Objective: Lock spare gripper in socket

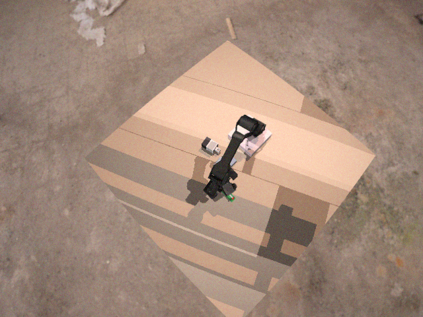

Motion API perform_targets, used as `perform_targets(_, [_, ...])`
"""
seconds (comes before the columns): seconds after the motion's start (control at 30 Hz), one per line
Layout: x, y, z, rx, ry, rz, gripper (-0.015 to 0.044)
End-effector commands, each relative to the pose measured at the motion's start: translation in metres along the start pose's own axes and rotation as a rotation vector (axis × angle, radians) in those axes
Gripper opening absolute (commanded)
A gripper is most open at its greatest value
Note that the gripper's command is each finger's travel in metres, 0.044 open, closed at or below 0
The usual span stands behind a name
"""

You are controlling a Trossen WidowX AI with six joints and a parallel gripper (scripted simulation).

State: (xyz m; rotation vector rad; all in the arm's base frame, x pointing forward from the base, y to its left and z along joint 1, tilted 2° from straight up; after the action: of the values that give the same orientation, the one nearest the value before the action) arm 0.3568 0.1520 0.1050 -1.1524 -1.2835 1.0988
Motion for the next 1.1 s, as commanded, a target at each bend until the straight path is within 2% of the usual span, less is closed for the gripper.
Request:
perform_targets(0.0, [0.000,0.000,0.000,0.000,0.000,0.000,0.0000])
perform_targets(0.13, [0.000,0.000,0.000,0.000,0.000,0.000,0.0000])
perform_targets(0.53, [0.000,0.000,0.000,0.000,0.000,0.000,0.0315])
perform_targets(0.7, [0.001,-0.014,0.001,0.005,0.001,0.002,0.0440])
perform_targets(1.07, [0.004,-0.033,0.001,0.018,0.001,0.007,0.0440])
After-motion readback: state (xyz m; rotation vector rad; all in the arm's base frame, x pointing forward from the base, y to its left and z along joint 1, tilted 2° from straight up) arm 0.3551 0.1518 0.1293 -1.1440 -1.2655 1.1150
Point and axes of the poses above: the point midway between the two fingers, 35 mm back from their tips, its own y axis out along the fingers, its own z axis across the jaws, x = y × z, the point moved 8 cm from there along -y, back along the fingers, and after that the axes turned 9 degrees about y, right-handed, at the moved point
